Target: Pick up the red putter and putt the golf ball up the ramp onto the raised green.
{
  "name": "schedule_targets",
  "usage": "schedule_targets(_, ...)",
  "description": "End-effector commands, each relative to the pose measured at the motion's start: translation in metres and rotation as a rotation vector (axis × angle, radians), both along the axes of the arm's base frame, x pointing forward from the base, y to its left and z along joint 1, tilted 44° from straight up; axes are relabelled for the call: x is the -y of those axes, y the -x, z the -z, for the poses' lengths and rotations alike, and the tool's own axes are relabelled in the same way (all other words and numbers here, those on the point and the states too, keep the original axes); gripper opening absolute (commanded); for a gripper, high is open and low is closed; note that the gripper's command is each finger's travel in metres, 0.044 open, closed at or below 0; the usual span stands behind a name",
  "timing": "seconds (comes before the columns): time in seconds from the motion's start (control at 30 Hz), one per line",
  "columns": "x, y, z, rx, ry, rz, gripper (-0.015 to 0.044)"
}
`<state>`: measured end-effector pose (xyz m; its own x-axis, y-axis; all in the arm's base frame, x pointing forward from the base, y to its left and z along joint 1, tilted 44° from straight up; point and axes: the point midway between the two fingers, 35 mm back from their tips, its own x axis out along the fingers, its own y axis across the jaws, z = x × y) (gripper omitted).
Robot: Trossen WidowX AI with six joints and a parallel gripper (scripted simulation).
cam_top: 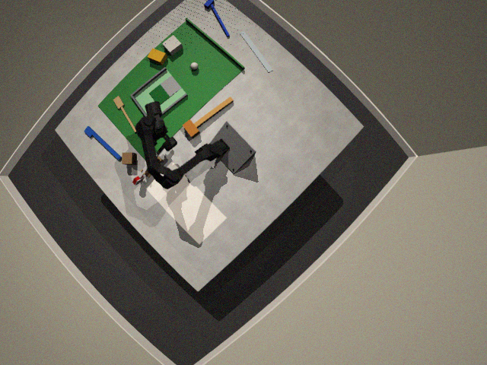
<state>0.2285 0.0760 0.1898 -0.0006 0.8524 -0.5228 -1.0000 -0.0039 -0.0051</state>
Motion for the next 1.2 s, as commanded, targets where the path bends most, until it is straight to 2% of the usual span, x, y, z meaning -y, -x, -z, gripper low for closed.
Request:
schedule_targets(0.0,-0.022,0.017,-0.002,0.101,-0.016,-0.129,0.044)
schedule_targets(0.27,-0.024,0.017,-0.003,0.101,-0.016,-0.129,0.044)
schedule_targets(1.17,-0.061,0.018,0.034,0.102,-0.017,-0.129,0.044)
